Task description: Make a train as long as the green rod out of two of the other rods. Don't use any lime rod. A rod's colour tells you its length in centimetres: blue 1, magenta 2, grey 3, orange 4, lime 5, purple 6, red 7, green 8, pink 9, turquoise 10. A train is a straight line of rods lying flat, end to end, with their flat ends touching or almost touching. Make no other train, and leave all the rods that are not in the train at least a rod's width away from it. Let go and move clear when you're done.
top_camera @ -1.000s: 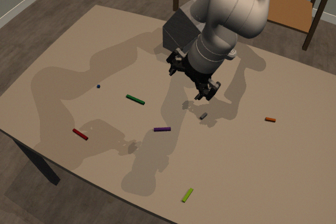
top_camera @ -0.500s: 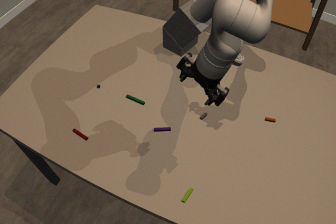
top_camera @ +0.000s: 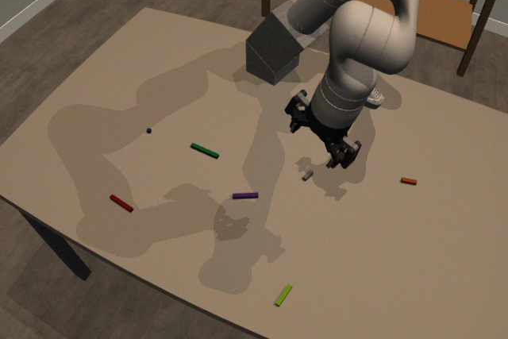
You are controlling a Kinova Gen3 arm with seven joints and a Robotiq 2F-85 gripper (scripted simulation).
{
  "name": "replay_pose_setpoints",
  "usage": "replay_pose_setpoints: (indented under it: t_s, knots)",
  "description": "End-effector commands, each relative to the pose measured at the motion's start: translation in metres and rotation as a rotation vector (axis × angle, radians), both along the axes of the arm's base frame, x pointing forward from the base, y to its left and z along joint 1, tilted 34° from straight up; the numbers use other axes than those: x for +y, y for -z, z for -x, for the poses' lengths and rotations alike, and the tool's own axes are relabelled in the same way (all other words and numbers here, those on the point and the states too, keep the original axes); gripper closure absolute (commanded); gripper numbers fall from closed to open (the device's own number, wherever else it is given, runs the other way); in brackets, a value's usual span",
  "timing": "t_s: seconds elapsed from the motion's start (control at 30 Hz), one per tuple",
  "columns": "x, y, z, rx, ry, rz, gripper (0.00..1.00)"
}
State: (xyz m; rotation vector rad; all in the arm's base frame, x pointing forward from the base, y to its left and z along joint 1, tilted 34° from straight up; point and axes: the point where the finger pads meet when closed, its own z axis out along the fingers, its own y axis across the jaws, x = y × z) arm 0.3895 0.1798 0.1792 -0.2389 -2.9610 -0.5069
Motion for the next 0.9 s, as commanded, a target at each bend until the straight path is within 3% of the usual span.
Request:
replay_pose_setpoints:
  t_s: [0.0,0.03,0.17,0.2,0.37,0.4,0.57,0.6,0.87]
  knots:
    - [0.000,0.000,0.000,0.000,0.000,0.000,0.00]
    - [0.013,0.000,0.006,0.014,0.016,-0.023,0.00]
    - [0.013,0.000,0.006,0.014,0.016,-0.023,0.00]
    - [0.025,0.000,0.011,0.029,0.032,-0.045,0.00]
    - [0.025,0.000,0.011,0.029,0.032,-0.045,0.00]
    - [0.037,0.000,0.017,0.045,0.049,-0.068,0.00]
    - [0.037,0.000,0.017,0.045,0.049,-0.068,0.00]
    - [0.049,0.000,0.023,0.061,0.067,-0.089,0.00]
    - [0.061,-0.001,0.029,0.077,0.084,-0.110,0.00]
